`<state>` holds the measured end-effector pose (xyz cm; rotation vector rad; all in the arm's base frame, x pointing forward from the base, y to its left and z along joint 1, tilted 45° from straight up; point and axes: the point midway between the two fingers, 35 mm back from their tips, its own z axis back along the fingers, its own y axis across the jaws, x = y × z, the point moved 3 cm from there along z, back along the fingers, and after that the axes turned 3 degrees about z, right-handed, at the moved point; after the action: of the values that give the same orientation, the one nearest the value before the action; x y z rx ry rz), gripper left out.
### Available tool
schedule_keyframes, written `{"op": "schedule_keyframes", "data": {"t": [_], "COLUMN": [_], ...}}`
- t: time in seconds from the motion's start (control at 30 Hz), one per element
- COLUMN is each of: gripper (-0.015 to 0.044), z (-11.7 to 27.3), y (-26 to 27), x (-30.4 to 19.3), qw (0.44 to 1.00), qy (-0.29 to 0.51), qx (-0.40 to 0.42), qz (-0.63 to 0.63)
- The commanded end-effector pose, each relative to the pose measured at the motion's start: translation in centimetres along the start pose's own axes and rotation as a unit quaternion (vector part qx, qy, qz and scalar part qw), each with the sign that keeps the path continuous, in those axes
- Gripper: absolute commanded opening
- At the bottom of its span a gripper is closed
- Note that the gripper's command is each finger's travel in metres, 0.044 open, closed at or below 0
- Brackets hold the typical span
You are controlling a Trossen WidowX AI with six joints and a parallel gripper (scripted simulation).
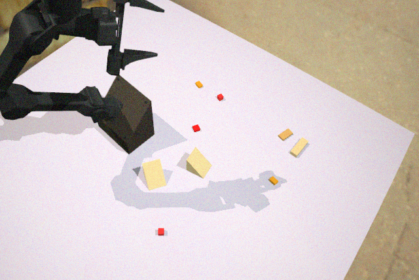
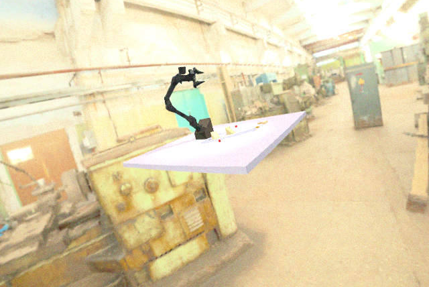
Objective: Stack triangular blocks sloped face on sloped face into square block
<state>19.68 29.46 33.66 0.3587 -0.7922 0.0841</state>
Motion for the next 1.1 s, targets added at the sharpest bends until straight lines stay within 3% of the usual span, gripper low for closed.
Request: {"op": "schedule_keyframes", "data": {"t": [0.0,0.23,0.47,0.73,1.07], "gripper": [0.0440,0.0440,0.0440,0.0440,0.0440], "z": [-6.2,-15.2,-20.9,-23.0,-23.2], "y": [-3.0,-10.6,-20.1,-30.3,-31.1], "x": [-1.4,-4.5,-9.0,-15.1,-15.6], "qw": [0.993,0.949,0.870,0.756,0.753], "qy": [0.038,0.136,0.268,0.431,0.434], "qx": [-0.102,-0.259,-0.378,-0.448,-0.449], "qz": [0.046,0.115,0.169,0.205,0.206]}}
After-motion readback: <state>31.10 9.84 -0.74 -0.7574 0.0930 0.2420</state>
